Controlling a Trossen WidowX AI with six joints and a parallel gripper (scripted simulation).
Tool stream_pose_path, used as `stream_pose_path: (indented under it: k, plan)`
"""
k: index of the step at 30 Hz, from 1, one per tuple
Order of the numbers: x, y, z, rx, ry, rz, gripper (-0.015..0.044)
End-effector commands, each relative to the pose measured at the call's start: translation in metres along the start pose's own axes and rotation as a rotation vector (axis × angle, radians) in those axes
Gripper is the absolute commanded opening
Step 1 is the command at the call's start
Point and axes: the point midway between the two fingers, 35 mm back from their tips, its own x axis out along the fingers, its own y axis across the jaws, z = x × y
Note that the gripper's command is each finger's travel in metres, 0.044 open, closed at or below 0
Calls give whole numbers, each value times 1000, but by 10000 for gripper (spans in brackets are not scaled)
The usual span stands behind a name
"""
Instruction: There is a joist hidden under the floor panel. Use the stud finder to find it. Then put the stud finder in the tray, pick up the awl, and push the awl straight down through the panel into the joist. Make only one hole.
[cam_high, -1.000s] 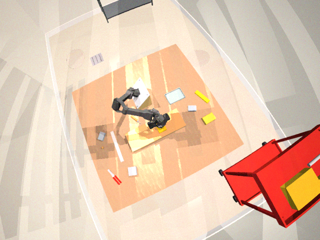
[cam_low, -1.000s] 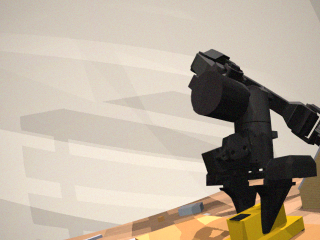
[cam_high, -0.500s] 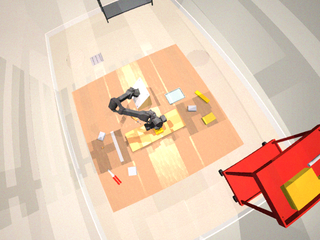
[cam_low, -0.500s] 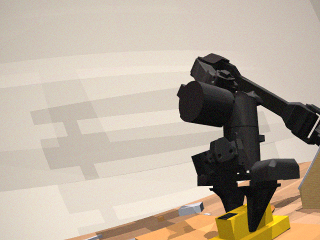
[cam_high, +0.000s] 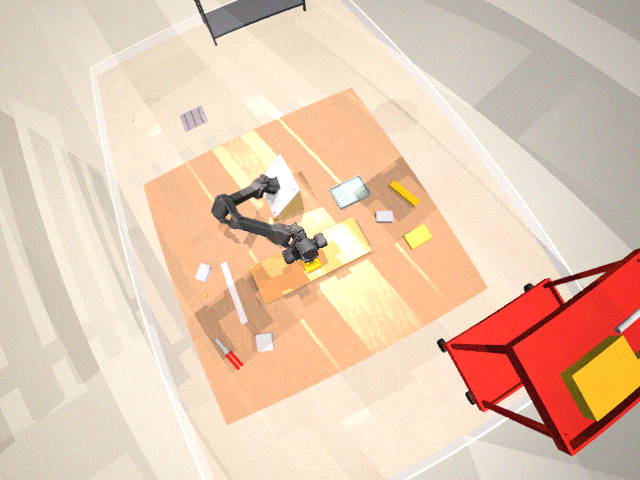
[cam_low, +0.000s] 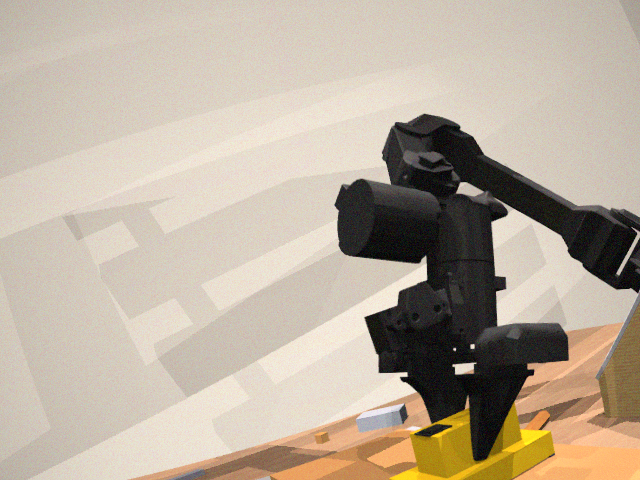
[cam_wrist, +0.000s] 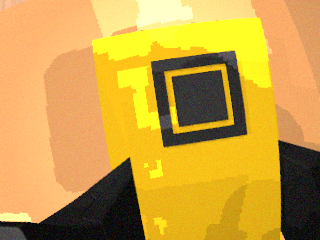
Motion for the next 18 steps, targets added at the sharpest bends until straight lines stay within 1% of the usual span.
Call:
stream_pose_path:
  k: [1, 18]
  plan:
    - [0, -9, 0, 0, 0, -2, 0]
    - [0, -42, 0, 0, 0, -4, 0]
